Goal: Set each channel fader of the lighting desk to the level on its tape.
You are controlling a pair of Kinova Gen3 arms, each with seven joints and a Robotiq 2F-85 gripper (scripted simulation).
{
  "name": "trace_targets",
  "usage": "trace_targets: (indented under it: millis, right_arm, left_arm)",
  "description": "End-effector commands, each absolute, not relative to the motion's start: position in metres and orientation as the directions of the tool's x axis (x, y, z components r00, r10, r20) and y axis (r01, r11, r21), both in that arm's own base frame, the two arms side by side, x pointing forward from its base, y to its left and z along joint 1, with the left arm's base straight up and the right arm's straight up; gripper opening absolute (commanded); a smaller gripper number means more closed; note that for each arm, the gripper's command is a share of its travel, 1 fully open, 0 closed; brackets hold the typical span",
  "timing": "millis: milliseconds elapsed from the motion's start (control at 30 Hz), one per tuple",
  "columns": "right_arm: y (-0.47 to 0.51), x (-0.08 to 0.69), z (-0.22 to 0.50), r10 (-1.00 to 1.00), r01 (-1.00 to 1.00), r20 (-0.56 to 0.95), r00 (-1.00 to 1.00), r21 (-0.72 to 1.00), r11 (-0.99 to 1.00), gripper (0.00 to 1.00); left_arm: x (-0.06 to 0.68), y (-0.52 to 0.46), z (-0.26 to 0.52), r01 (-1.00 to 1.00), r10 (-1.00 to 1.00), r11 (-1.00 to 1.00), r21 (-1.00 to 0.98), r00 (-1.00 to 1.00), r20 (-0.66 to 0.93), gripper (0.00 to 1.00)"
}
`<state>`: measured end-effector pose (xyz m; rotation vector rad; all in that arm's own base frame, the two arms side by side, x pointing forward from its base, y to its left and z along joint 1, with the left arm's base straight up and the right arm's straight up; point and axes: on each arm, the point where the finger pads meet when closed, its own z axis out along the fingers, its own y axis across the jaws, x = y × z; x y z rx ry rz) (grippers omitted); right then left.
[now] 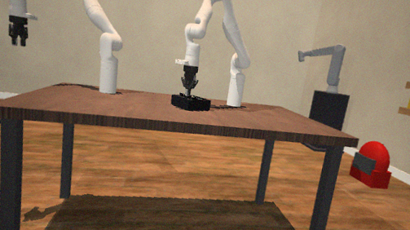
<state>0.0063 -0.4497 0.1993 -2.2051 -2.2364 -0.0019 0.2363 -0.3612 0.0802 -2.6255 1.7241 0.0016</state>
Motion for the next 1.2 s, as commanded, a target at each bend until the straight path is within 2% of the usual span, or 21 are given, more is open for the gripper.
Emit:
trace_targets:
  millis: [0, 1167]
  right_arm:
    - [-0.450, 0.006, 0.200, 1.000, 1.000, 0.000, -0.014, 0.000, 0.014, 1.000]
    - [-0.450, 0.006, 0.200, 1.000, 1.000, 0.000, -0.014, 0.000, 0.014, 1.000]
  left_arm:
    - [0.236, -0.361, 0.081, -0.918, -0.918, -0.397, 0.000, 0.397, 0.000, 0.099]
    - [0.239, -0.367, 0.098, -0.918, -0.918, -0.397, 0.000, 0.397, 0.000, 0.099]
